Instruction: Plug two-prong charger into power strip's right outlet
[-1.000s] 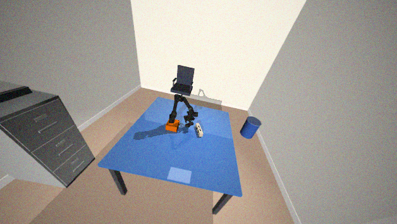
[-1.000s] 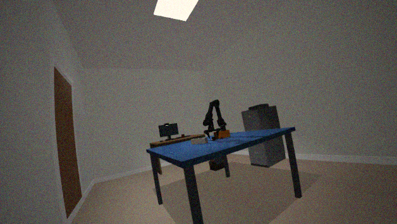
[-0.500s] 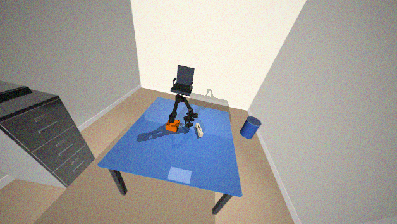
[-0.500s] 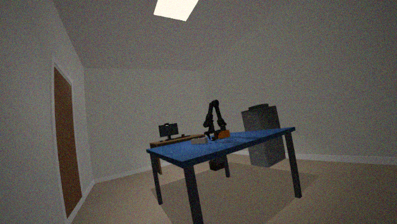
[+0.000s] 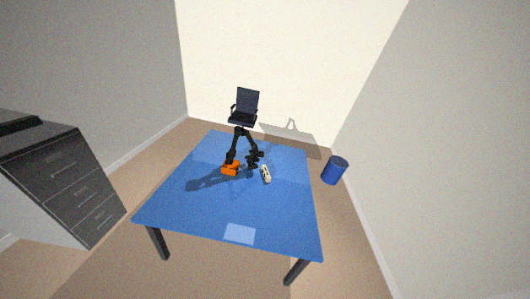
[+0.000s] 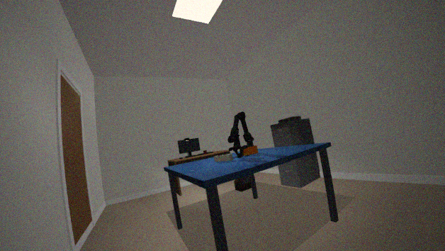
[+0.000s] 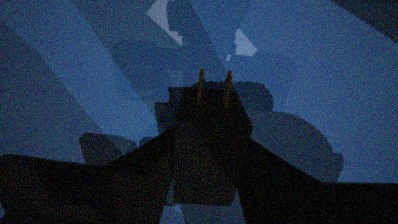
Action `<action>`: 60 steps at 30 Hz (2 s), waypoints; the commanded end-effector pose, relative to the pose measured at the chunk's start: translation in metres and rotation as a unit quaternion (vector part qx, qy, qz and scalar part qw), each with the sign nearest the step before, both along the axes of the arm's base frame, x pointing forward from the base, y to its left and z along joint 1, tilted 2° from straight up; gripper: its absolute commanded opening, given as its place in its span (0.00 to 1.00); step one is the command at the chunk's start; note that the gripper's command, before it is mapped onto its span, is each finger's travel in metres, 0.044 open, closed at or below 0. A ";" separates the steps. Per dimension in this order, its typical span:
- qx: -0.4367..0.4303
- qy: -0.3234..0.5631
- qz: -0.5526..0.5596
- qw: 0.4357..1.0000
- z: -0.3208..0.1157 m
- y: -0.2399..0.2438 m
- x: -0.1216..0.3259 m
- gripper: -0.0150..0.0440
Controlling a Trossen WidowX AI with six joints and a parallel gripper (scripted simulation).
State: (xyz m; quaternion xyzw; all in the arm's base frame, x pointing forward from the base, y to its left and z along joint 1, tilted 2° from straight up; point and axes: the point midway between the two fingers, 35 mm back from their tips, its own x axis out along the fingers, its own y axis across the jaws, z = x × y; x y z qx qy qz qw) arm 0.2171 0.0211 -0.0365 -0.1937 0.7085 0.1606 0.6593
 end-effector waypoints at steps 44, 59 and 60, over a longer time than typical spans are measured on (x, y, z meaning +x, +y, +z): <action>0.001 -0.001 -0.046 0.999 0.044 -0.037 0.021 0.25; -0.001 -0.003 -0.077 0.997 0.035 -0.067 0.035 0.25; -0.001 -0.003 -0.080 0.997 0.034 -0.069 0.036 0.25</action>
